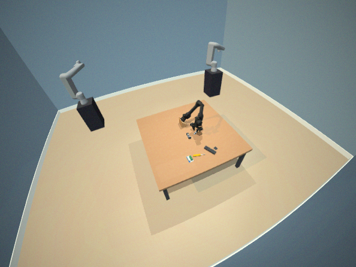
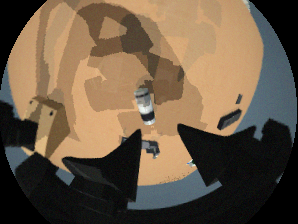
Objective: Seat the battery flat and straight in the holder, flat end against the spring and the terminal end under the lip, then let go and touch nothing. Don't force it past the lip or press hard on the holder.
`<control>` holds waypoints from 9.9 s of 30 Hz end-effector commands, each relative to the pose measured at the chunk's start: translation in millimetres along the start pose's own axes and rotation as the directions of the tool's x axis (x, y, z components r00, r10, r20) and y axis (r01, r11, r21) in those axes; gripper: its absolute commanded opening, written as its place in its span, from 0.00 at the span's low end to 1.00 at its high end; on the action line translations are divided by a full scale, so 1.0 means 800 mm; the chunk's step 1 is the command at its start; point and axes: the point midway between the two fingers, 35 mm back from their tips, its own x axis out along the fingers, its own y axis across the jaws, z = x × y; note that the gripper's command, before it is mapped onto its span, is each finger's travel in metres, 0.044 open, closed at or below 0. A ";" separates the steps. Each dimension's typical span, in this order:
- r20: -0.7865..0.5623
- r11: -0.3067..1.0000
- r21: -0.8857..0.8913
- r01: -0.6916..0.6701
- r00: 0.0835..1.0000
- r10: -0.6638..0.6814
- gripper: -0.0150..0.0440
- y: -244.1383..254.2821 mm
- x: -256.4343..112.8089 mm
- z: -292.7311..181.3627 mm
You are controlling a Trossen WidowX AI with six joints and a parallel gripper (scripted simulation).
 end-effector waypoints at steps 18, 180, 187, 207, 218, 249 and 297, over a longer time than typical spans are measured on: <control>0.180 0.988 -0.153 -0.032 0.982 0.060 0.67 0.015 0.019 0.013; -0.071 -0.412 0.907 -0.085 0.934 -0.350 0.39 0.051 0.063 -0.120; -0.084 -0.415 0.906 -0.081 0.927 -0.364 0.39 0.052 0.064 -0.116; -0.092 -0.421 0.905 -0.069 0.932 -0.350 0.39 0.071 0.065 -0.107; -0.097 -0.423 0.904 -0.062 0.934 -0.344 0.39 0.079 0.064 -0.104; -0.070 -0.423 0.906 -0.039 0.968 -0.240 0.39 0.074 0.071 -0.112; 0.030 -0.396 0.918 -0.024 0.999 0.010 0.39 0.064 0.079 -0.113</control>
